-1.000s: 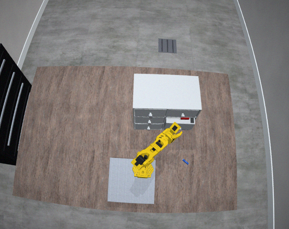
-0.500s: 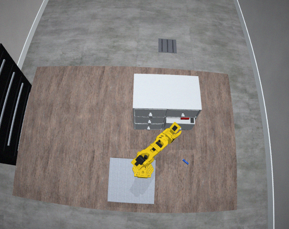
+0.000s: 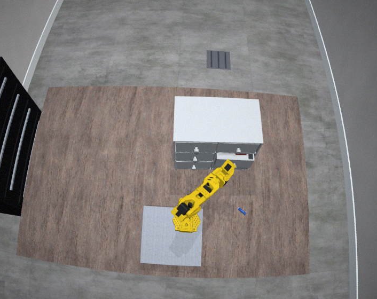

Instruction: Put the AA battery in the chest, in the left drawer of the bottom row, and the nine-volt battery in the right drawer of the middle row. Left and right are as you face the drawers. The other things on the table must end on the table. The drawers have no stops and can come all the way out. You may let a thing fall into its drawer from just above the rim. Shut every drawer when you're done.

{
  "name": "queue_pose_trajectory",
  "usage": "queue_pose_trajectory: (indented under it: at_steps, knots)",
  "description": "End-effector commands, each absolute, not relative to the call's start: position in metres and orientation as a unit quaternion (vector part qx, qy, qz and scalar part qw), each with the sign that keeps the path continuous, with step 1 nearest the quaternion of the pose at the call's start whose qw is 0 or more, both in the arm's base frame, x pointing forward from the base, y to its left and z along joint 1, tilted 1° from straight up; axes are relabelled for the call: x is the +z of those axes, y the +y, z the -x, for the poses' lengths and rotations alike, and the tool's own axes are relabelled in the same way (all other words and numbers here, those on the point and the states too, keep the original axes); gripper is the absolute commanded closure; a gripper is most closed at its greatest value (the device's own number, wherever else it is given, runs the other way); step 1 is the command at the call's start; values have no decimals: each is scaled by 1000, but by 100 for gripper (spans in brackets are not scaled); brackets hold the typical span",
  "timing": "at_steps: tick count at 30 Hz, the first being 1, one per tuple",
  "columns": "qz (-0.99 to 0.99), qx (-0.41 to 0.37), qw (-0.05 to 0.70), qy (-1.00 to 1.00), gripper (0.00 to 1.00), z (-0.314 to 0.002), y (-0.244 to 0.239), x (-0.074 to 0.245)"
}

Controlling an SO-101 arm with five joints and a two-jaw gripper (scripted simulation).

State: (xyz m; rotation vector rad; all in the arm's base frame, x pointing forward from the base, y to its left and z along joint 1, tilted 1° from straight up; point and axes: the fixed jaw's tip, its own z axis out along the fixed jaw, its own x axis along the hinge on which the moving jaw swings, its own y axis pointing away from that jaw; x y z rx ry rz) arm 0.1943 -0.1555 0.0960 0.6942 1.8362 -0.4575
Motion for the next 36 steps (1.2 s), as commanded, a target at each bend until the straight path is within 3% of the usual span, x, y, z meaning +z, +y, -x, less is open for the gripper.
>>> queue_pose_trajectory:
  at_steps: [1,8,36]
  knots:
    - [-284,-186,542,769,95,-199,-153,99]
    - [-284,-186,542,769,100,-199,-153,99]
    - [-280,-186,542,770,100,-213,-162,98]
